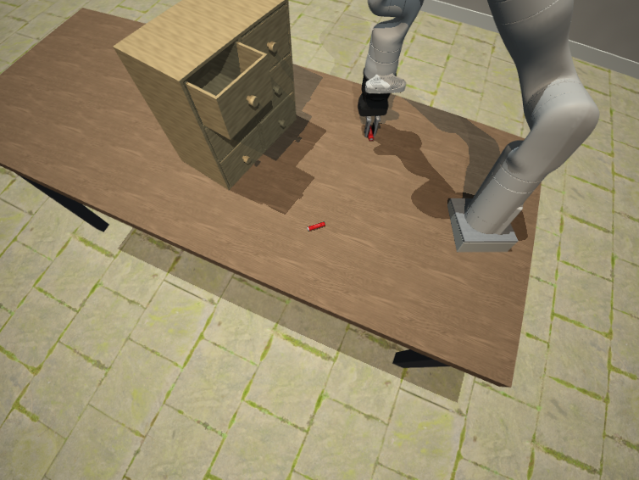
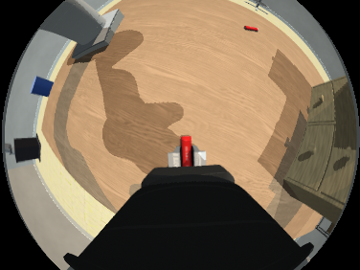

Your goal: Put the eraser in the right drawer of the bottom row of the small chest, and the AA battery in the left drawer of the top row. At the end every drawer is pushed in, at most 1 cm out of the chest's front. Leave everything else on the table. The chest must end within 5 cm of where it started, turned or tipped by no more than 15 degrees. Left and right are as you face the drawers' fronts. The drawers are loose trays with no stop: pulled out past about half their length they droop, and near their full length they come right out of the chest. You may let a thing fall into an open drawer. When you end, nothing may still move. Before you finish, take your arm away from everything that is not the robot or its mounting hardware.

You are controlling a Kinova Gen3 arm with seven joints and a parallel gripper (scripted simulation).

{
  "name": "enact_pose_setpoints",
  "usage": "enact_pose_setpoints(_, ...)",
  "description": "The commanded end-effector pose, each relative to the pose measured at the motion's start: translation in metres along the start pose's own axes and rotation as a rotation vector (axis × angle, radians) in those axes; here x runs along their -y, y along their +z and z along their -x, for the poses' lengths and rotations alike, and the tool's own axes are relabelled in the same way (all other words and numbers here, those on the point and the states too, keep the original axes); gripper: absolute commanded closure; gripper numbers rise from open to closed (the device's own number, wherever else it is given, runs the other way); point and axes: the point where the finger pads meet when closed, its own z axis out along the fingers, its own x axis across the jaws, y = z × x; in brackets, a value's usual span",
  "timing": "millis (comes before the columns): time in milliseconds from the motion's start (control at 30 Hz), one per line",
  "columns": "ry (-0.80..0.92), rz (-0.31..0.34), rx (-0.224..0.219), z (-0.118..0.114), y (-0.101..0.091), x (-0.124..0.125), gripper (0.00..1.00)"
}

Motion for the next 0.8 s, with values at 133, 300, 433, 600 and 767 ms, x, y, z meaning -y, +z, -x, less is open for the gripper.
enact_pose_setpoints(133, 0.000, 0.001, -0.001, -0.0003, -0.0004, -0.0003, 0.69)
enact_pose_setpoints(300, 0.000, 0.001, -0.001, -0.0003, -0.0004, -0.0003, 0.69)
enact_pose_setpoints(433, 0.000, 0.001, -0.001, -0.0003, -0.0004, -0.0003, 0.69)
enact_pose_setpoints(600, 0.000, 0.001, -0.001, -0.0003, -0.0011, -0.0003, 0.69)
enact_pose_setpoints(767, 0.000, 0.001, -0.001, -0.0003, -0.0055, -0.0003, 0.69)
